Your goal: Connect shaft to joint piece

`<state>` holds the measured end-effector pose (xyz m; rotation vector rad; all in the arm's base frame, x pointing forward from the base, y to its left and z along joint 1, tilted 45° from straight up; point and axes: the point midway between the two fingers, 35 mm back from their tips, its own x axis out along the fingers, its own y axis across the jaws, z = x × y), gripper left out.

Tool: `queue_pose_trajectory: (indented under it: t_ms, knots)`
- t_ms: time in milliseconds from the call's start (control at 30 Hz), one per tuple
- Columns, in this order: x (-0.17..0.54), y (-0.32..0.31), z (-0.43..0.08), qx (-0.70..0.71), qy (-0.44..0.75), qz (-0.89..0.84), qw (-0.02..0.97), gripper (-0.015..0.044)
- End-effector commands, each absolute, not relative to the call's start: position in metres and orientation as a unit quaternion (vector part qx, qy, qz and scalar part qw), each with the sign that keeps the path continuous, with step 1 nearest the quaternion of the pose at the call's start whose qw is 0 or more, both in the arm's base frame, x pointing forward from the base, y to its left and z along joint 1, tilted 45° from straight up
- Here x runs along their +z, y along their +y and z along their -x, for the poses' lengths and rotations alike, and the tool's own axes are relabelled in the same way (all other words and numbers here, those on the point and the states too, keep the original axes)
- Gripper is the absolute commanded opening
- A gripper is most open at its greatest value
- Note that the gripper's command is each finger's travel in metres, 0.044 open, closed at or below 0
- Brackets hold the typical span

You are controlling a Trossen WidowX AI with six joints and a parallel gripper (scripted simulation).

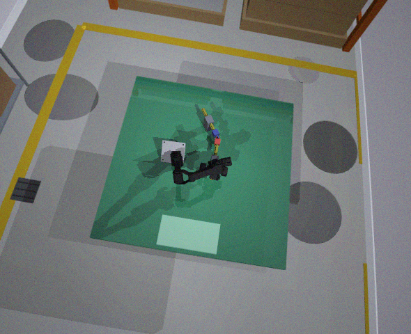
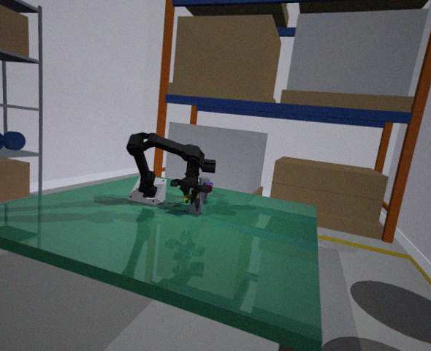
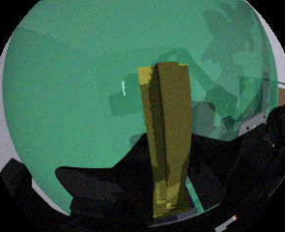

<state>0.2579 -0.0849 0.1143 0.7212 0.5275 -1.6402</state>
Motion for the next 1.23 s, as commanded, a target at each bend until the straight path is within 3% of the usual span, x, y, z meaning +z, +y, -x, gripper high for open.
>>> queue_pose_trajectory:
  t_ms: [0, 100, 567, 1200]
  knots:
    - [0.114, -0.085, -0.258, -0.706, 0.227, -0.311, 0.595, 0.0067]
    - [0.114, -0.085, -0.258, -0.706, 0.227, -0.311, 0.595, 0.0067]
    - [0.114, -0.085, -0.258, -0.706, 0.227, -0.311, 0.595, 0.0434]
    - [0.141, -0.058, -0.262, -0.704, 0.23, -0.312, 0.595, 0.044]
